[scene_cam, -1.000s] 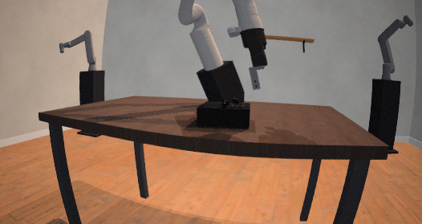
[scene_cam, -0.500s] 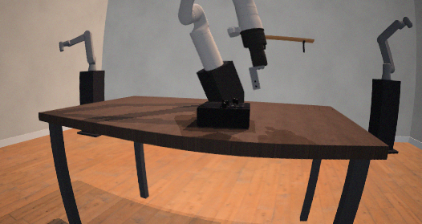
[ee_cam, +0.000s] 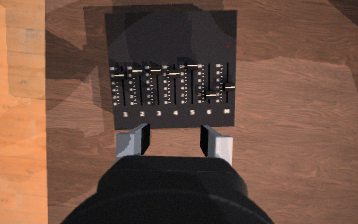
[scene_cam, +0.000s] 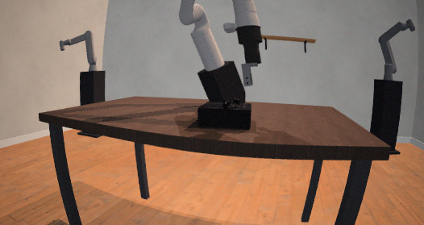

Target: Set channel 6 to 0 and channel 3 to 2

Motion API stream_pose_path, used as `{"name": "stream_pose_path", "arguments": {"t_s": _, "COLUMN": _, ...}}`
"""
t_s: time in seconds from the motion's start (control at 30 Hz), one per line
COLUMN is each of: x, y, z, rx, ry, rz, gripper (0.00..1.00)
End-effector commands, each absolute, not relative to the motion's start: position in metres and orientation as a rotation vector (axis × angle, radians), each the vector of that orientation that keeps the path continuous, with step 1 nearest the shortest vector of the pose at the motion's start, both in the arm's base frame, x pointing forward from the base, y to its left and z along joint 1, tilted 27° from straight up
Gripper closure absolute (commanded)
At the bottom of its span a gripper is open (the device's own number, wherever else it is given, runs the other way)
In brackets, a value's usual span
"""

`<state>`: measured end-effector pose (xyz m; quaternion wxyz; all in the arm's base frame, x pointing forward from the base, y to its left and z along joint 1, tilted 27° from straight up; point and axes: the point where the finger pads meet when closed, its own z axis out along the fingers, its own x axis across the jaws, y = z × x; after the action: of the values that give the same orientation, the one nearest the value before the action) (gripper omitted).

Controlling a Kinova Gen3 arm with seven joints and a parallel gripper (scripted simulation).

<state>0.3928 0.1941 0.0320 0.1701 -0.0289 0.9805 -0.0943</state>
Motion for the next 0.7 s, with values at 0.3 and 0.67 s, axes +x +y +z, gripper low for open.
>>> {"name": "stream_pose_path", "arguments": {"t_s": 0.3, "x": 0.377, "y": 0.159, "z": 0.102, "rx": 0.054, "ry": 2.744, "rz": -0.422, "gripper": 0.00}}
{"name": "stream_pose_path", "arguments": {"t_s": 0.67, "x": 0.375, "y": 0.156, "z": 0.107, "rx": 0.065, "ry": 2.743, "rz": -0.435, "gripper": 0.00}}
